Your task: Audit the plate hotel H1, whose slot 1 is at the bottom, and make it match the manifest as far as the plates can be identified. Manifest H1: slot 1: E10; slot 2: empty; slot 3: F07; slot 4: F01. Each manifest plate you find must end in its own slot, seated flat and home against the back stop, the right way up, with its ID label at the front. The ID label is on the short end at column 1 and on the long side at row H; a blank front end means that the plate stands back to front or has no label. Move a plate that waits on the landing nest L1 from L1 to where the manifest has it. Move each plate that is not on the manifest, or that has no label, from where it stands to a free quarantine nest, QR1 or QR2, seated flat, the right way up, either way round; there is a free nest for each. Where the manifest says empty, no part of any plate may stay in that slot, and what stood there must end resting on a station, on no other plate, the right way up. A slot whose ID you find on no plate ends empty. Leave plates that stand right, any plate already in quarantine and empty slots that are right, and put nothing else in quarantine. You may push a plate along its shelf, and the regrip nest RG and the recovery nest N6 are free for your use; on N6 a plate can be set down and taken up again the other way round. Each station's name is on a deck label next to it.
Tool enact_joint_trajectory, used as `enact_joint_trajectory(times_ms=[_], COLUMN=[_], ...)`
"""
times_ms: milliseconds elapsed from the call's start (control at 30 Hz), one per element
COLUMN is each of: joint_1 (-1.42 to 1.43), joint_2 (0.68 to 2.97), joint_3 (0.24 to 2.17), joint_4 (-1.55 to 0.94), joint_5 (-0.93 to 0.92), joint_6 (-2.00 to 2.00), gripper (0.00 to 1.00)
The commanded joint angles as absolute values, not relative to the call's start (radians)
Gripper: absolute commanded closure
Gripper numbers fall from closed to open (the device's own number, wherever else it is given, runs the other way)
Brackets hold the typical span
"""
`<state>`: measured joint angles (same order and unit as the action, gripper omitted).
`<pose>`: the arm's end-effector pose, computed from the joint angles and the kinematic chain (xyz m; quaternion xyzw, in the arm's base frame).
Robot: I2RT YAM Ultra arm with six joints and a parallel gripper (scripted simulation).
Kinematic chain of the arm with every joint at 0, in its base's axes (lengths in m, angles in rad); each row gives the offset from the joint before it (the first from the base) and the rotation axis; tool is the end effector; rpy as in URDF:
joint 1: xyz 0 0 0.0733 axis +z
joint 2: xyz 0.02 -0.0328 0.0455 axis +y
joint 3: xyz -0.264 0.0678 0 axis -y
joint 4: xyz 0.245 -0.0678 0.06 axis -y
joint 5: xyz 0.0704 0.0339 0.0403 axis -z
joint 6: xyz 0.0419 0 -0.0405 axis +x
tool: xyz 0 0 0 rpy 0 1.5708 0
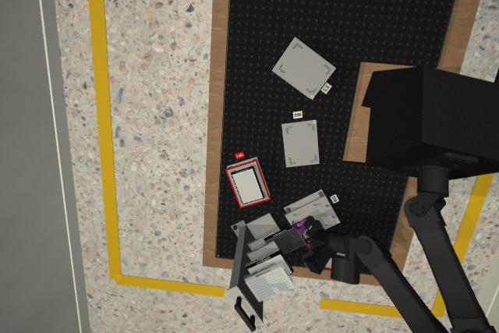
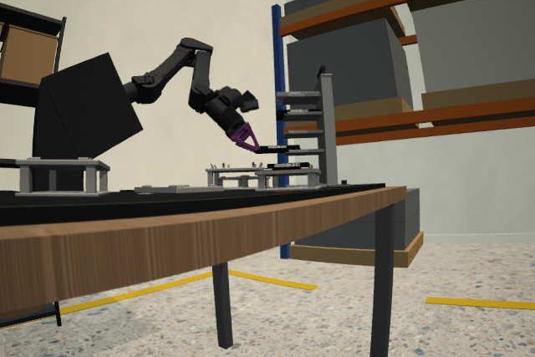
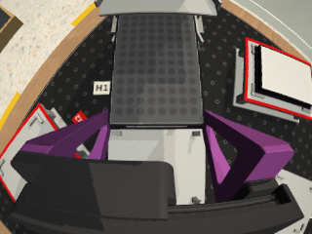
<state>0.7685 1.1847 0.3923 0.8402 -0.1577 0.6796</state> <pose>0.1722 0.1772 0.2362 -0.0875 0.6847 0.5187 0.5045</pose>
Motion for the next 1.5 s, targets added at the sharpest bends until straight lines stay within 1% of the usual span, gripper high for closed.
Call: enact_joint_trajectory(times_ms=[0, 533, 1467], joint_1=[0.757, 0.753, 0.756], joint_2=[1.186, 1.222, 1.230], joint_3=[0.407, 0.444, 0.447], joint_4=[0.842, 0.842, 0.847], joint_5=[-0.157, -0.161, -0.158], joint_6=[0.680, 0.680, 0.680], gripper=[0.14, 0.14, 0.14])
